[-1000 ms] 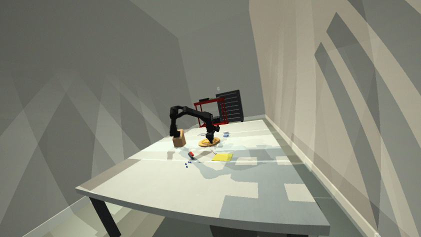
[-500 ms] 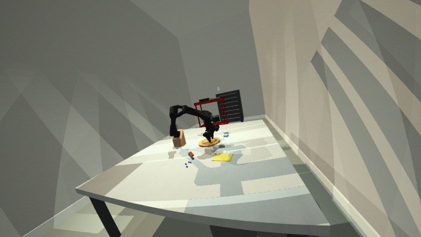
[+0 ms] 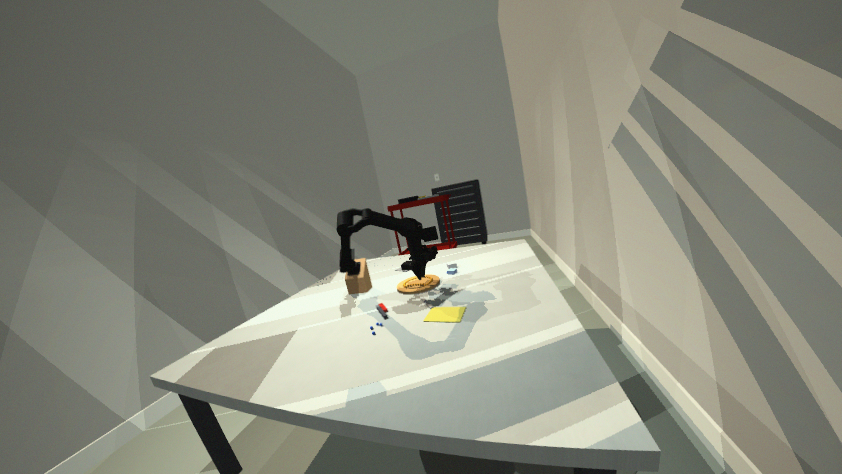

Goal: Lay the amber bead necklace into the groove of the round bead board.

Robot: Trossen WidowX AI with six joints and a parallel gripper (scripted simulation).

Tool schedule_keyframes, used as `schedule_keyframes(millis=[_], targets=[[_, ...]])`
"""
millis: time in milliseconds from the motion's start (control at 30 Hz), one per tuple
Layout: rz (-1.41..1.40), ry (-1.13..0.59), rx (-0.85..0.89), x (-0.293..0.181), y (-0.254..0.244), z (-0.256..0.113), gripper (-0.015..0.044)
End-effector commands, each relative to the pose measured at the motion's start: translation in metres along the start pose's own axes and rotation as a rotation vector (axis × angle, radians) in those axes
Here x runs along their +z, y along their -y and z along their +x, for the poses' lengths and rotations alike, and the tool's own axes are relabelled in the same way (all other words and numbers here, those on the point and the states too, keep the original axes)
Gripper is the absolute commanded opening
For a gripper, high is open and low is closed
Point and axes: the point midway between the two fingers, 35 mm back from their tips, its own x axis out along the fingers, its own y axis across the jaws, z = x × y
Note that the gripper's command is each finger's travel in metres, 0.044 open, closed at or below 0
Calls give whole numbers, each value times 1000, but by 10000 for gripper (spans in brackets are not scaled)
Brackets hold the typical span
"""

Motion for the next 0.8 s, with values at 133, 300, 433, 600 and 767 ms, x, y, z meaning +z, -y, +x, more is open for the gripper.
schedule_keyframes(millis=[133, 300, 433, 600, 767], targets=[[-2, 2, 1, 0, -1, 2, 120], [-2, 1, 1, 0, -1, 10, 120], [-2, 0, 0, 0, -1, 17, 120], [-2, -2, 0, -1, 0, 25, 120], [-3, -2, -1, -1, 0, 30, 120]])
